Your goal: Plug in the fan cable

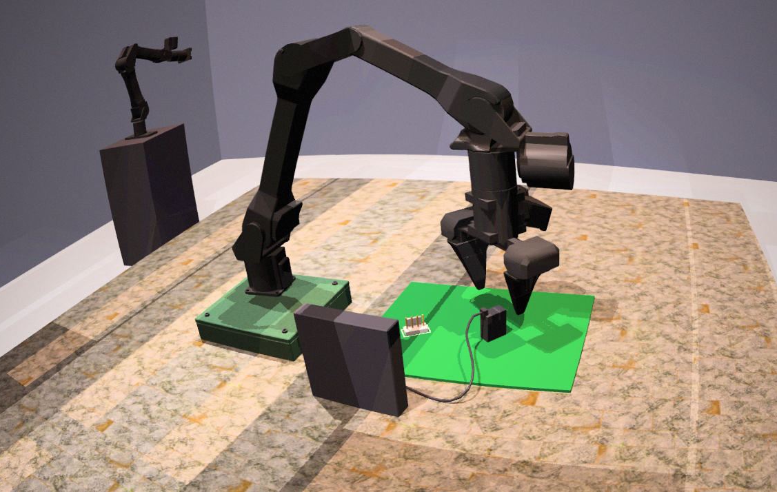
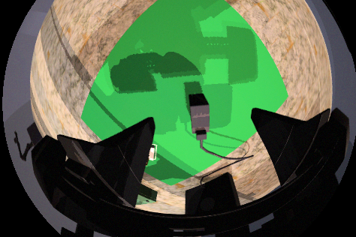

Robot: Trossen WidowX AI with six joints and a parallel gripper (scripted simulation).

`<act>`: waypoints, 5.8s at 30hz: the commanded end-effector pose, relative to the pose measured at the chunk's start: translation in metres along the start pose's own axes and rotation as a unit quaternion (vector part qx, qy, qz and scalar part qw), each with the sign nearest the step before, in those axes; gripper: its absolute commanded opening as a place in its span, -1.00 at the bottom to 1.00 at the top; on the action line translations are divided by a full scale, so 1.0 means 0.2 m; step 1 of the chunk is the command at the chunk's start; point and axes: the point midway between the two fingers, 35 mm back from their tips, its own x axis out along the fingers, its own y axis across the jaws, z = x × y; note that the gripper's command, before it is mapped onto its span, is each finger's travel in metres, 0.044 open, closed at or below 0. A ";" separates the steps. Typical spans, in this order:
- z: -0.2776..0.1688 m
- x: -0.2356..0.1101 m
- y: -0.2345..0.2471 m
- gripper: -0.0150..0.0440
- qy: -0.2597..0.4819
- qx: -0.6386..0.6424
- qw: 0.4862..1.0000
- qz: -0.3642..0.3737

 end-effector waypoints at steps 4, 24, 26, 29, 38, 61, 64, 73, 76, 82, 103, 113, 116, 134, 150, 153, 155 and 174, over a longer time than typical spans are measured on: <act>-0.01 0.08 0.01 1.00 0.002 -0.002 1.000 0.006; -0.01 0.21 0.02 1.00 0.002 -0.002 1.000 0.006; -0.01 0.21 0.02 1.00 0.002 -0.002 1.000 0.006; -0.01 0.21 0.02 1.00 0.002 -0.002 1.000 0.006; -0.01 0.20 0.01 0.29 0.002 0.000 1.000 0.002; -0.01 -0.05 0.01 -0.49 0.002 -0.002 1.000 0.005; -0.06 -0.06 0.05 -0.49 0.002 0.017 1.000 0.006; -0.40 -0.05 0.39 -0.49 0.006 0.138 0.990 0.007; -0.42 -0.04 0.41 -0.49 0.006 0.146 0.989 0.007; -0.42 -0.04 0.41 -0.49 0.006 0.146 0.989 0.007; -0.38 -0.05 0.40 -0.49 0.006 0.148 0.989 0.007; -0.37 -0.05 0.39 -0.49 0.005 0.148 0.989 0.007; -0.37 -0.05 0.39 -0.49 0.005 0.148 0.989 0.007; -0.38 -0.05 0.40 -0.49 0.005 0.148 0.989 0.007; -0.39 -0.01 0.41 -0.49 0.006 0.148 0.989 0.008; -0.39 0.06 0.42 -0.49 0.006 0.148 0.989 0.008; -0.39 0.06 0.42 -0.49 0.006 0.148 0.989 0.008; -0.38 0.06 0.40 -0.49 0.006 0.147 0.989 0.007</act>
